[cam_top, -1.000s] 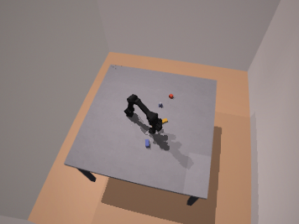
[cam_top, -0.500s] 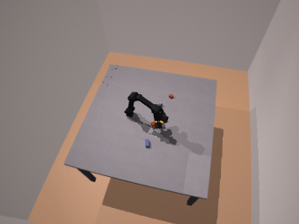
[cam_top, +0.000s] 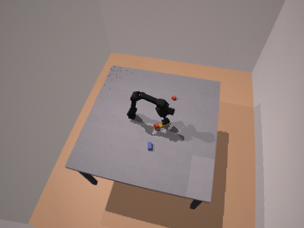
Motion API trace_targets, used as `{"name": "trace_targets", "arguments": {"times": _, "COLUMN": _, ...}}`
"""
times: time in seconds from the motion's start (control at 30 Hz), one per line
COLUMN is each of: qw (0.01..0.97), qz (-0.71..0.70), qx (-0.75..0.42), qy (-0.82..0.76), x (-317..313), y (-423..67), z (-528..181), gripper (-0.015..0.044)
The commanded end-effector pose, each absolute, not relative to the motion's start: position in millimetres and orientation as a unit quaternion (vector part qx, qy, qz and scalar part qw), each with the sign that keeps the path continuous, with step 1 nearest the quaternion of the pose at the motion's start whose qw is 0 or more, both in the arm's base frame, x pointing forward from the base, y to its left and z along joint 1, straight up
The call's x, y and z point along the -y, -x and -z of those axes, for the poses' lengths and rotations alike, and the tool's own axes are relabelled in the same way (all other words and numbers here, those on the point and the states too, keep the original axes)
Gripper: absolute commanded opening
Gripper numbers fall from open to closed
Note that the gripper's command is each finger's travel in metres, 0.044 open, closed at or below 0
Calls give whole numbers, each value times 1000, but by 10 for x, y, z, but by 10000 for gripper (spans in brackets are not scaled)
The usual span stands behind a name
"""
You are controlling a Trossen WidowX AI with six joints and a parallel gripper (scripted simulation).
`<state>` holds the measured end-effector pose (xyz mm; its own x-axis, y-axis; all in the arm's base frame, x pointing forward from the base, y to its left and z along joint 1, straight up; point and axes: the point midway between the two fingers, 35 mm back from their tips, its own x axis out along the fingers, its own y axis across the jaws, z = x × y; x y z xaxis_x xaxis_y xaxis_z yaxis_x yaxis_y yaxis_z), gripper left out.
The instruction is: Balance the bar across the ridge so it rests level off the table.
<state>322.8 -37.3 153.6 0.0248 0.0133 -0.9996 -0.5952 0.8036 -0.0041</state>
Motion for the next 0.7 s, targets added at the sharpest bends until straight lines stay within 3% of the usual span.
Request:
{"name": "trace_targets", "arguments": {"times": 0.0, "qw": 680, "qz": -224, "qx": -658, "qy": 234, "x": 359, "y": -3246, "z": -1562, "gripper": 315}}
{"name": "trace_targets", "arguments": {"times": 0.67, "qw": 680, "qz": -224, "qx": -658, "qy": 234, "x": 362, "y": -3274, "z": -761, "gripper": 315}}
